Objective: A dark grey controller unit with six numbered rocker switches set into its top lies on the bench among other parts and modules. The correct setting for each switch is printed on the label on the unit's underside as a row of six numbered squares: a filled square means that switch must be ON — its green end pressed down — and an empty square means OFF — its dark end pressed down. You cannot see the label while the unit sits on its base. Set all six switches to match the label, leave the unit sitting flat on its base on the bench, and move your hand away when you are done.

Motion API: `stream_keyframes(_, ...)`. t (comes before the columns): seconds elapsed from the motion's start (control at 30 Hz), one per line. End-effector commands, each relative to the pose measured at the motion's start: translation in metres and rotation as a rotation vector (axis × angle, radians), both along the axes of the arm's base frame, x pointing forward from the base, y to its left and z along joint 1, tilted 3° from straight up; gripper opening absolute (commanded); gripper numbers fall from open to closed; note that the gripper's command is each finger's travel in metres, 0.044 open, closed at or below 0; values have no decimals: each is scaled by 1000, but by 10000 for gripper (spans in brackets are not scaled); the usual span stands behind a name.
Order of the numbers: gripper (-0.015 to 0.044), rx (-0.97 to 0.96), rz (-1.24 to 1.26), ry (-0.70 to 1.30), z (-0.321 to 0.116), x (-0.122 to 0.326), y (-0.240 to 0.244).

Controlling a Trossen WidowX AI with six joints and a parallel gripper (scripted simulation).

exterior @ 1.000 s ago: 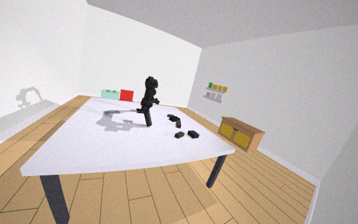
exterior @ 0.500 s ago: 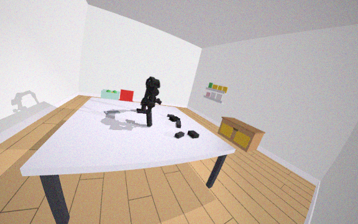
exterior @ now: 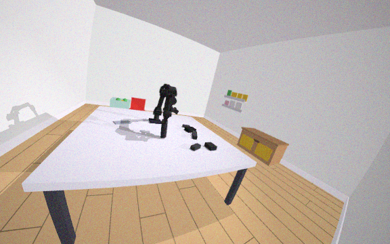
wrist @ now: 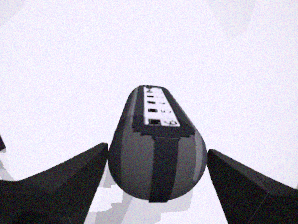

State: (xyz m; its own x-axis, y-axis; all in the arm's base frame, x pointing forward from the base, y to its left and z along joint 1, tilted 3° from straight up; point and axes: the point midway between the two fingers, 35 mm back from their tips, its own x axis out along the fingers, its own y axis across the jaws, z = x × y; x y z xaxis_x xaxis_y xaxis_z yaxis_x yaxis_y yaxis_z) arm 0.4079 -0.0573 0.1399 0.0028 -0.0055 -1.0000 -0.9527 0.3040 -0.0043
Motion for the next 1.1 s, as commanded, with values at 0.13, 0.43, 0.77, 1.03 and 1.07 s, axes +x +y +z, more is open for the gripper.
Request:
stream_keyframes(0.13, 338, 10, -4, 13, -6, 3, 10)
stream_keyframes(0.43, 338, 11, -4, 13, -6, 6, 21)
stream_keyframes(0.77, 338, 12, -4, 13, -7, 9, 29)
stream_keyframes(1.03, 338, 12, -4, 13, -7, 11, 35)
stream_keyframes(1.07, 338, 12, -4, 13, -7, 11, 36)
